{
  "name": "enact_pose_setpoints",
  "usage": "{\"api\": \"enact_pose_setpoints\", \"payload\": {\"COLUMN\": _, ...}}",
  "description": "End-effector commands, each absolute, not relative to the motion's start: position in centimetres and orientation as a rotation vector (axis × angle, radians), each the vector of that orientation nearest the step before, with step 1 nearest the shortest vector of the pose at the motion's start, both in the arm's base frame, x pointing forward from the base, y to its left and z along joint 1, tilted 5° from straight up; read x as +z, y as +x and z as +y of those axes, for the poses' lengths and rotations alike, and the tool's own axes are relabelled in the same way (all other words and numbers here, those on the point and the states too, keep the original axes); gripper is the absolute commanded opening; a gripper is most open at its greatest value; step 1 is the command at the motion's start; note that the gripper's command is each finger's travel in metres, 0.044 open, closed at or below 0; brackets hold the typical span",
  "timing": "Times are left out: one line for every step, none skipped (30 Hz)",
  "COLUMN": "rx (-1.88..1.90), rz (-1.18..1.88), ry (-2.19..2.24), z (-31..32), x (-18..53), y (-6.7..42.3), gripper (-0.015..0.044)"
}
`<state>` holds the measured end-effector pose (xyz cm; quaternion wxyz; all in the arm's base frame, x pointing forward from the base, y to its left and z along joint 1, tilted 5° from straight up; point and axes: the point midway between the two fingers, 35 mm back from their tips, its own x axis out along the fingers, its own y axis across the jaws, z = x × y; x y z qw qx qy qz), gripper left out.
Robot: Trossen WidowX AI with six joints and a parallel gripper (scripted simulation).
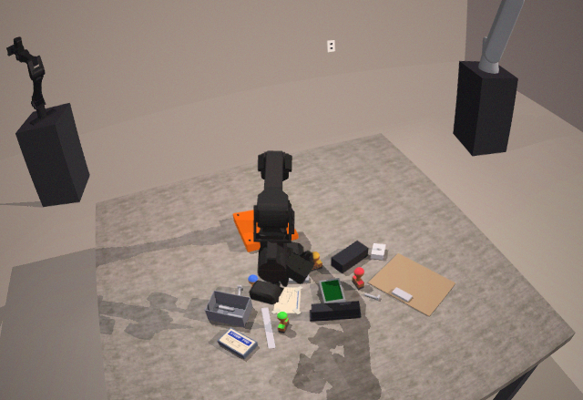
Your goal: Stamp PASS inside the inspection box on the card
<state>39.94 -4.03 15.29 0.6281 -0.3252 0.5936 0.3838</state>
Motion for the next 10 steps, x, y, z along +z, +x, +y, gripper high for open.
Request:
{"api": "enact_pose_setpoints", "payload": {"rx": 0.886, "rz": 1.362, "ry": -0.745, "z": -4.02, "x": 15.21, "y": 39.91, "gripper": 0.0256}}
{"api": "enact_pose_setpoints", "payload": {"rx": 0.88, "rz": 1.361, "ry": -0.745, "z": -4.03, "x": 15.28, "y": 39.94, "gripper": 0.0256}}
{"api": "enact_pose_setpoints", "payload": {"rx": 0.88, "rz": 1.361, "ry": -0.745, "z": -4.03, "x": 15.28, "y": 39.94, "gripper": 0.0256}}
{"api": "enact_pose_setpoints", "payload": {"rx": 0.88, "rz": 1.361, "ry": -0.745, "z": -4.03, "x": 15.28, "y": 39.94, "gripper": 0.0256}}
{"api": "enact_pose_setpoints", "payload": {"rx": 0.88, "rz": 1.361, "ry": -0.745, "z": -4.03, "x": 15.28, "y": 39.94, "gripper": 0.0256}}
{"api": "enact_pose_setpoints", "payload": {"rx": 0.88, "rz": 1.361, "ry": -0.745, "z": -4.03, "x": 15.28, "y": 39.94, "gripper": 0.0256}}
{"api": "enact_pose_setpoints", "payload": {"rx": 0.88, "rz": 1.361, "ry": -0.745, "z": -4.03, "x": 15.28, "y": 39.94, "gripper": 0.0256}}
{"api": "enact_pose_setpoints", "payload": {"rx": 0.88, "rz": 1.361, "ry": -0.745, "z": -4.03, "x": 15.28, "y": 39.94, "gripper": 0.0256}}
{"api": "enact_pose_setpoints", "payload": {"rx": 0.88, "rz": 1.361, "ry": -0.745, "z": -4.03, "x": 15.28, "y": 39.94, "gripper": 0.0256}}
{"api": "enact_pose_setpoints", "payload": {"rx": 0.88, "rz": 1.361, "ry": -0.745, "z": -4.03, "x": 15.28, "y": 39.94, "gripper": 0.0256}}
